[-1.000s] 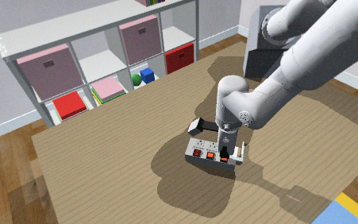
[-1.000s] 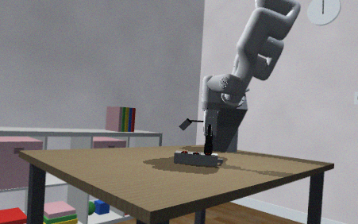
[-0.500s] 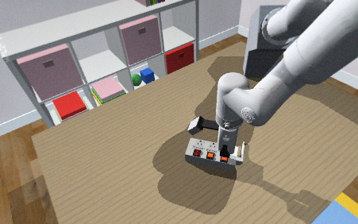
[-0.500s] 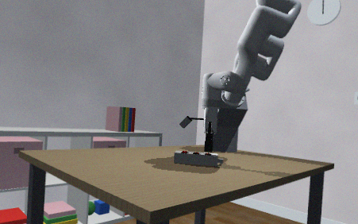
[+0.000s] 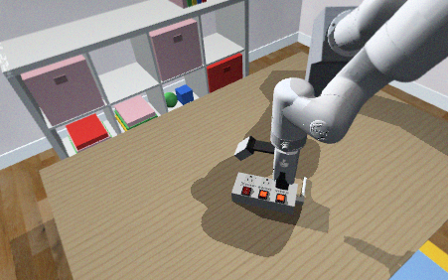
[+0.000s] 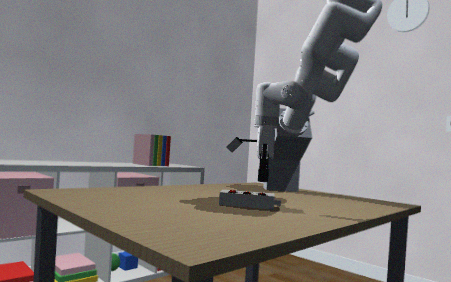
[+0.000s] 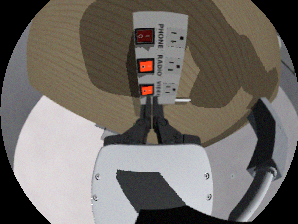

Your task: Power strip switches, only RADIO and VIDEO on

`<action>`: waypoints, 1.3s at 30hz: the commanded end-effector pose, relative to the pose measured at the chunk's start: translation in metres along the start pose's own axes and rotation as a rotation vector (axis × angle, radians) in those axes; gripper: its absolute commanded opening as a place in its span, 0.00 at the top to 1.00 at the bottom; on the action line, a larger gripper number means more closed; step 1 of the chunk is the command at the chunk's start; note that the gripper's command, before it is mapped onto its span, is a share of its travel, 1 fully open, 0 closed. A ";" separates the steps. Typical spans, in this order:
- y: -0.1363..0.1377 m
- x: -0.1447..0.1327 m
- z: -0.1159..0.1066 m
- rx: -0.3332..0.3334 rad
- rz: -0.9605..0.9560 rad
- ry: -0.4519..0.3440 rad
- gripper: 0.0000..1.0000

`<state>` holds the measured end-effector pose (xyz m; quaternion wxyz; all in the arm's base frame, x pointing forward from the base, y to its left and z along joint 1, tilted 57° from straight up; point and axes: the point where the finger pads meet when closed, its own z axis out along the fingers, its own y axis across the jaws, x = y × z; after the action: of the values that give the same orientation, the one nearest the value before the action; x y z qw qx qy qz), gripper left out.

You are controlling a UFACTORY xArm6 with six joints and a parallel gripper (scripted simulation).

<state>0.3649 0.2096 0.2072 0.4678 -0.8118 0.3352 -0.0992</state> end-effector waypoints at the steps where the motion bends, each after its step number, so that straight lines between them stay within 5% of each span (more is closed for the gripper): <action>1: 0.000 0.000 -0.001 0.000 0.000 0.000 1.00; 16: 0.000 0.000 -0.001 0.000 0.000 0.000 1.00; 17: 0.000 0.000 -0.001 0.000 0.000 0.000 0.00; 26: -0.001 0.000 -0.013 0.000 0.000 0.000 0.00; 39: -0.001 0.000 -0.082 0.000 0.000 0.000 0.00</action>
<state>0.3408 0.1712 0.2353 0.4689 -0.8097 0.3367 -0.1057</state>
